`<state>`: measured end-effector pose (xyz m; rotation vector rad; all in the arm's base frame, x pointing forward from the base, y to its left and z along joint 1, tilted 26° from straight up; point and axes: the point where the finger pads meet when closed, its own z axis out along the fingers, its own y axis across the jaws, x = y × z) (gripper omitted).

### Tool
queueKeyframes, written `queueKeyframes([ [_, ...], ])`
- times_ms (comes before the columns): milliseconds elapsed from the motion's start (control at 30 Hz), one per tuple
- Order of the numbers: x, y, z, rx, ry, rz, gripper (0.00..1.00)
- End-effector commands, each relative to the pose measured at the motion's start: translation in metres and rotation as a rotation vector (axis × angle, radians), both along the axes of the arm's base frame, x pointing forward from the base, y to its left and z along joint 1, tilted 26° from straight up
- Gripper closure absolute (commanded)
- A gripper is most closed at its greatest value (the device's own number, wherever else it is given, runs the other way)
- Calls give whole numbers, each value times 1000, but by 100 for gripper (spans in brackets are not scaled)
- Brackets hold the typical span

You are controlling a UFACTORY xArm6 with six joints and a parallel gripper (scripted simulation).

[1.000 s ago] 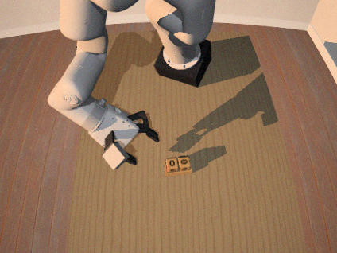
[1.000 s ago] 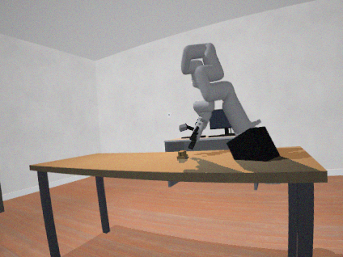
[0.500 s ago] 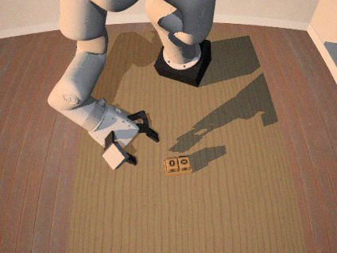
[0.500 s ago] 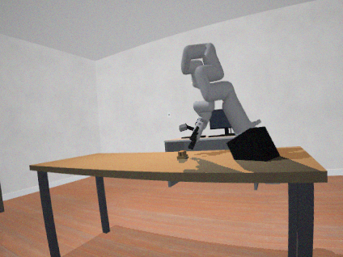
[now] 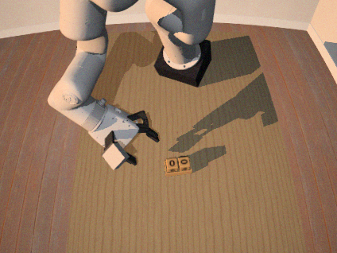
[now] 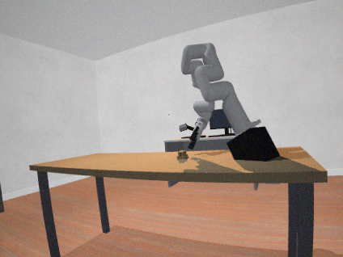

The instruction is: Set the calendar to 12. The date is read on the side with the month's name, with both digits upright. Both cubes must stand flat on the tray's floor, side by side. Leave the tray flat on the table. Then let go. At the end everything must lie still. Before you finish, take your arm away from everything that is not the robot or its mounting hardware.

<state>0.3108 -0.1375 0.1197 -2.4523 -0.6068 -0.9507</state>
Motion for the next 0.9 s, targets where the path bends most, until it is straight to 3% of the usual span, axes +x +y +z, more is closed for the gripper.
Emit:
queueKeyframes([
  [0, 0, -1, 1, -2, -2, 0, 0],
  [333, -1, 1, 1, -16, 4, 15, 0],
  [800, -36, 22, 14, -417, 96, 352, 0],
  [867, -36, 22, 14, -417, 96, 352, 0],
])
